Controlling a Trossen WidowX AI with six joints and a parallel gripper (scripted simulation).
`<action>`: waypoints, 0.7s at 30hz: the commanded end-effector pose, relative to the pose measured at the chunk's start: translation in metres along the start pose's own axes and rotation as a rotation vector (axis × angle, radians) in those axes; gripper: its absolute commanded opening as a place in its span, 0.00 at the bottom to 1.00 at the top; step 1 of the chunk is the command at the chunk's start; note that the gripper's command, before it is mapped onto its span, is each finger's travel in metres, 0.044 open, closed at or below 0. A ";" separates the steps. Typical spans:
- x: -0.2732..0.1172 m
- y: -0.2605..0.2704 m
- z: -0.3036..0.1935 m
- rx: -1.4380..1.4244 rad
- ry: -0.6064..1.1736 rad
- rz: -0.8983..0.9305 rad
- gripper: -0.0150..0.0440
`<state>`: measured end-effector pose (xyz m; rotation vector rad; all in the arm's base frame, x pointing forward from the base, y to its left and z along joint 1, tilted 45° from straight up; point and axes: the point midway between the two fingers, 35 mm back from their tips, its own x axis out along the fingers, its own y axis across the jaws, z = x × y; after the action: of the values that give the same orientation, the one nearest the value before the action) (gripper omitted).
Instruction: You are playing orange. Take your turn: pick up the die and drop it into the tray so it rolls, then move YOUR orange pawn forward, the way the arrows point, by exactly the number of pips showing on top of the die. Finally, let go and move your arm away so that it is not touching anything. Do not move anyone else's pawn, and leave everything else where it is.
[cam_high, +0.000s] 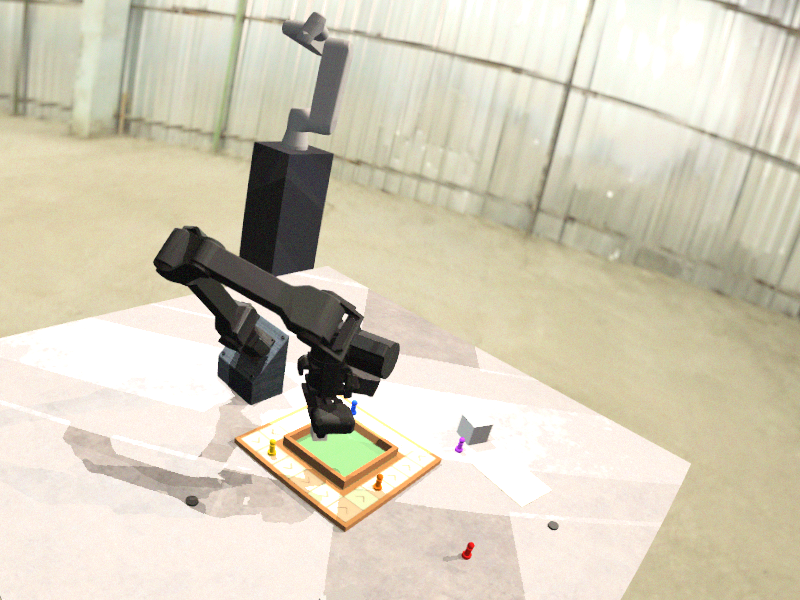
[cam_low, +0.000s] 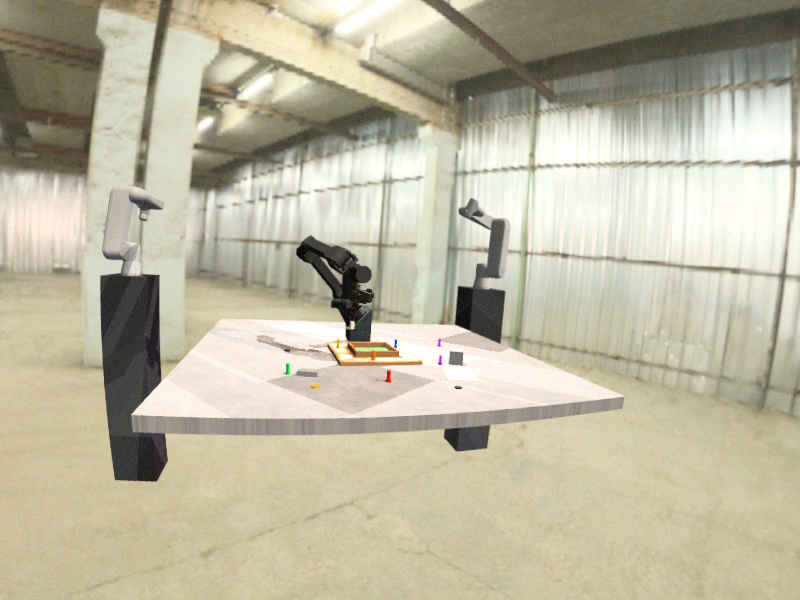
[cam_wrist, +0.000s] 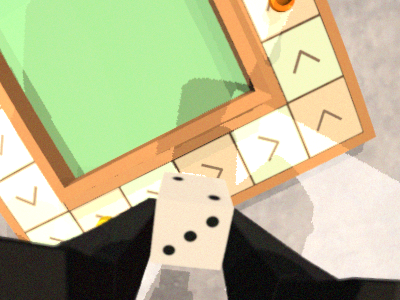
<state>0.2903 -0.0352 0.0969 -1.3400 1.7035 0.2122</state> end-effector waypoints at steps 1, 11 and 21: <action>0.007 0.017 0.020 -0.152 0.010 0.007 0.25; 0.020 0.055 0.058 -0.489 0.031 0.003 0.25; 0.024 0.065 0.066 -0.571 0.035 0.006 0.25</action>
<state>0.2749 0.0148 0.0210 -1.7449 1.7391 0.6984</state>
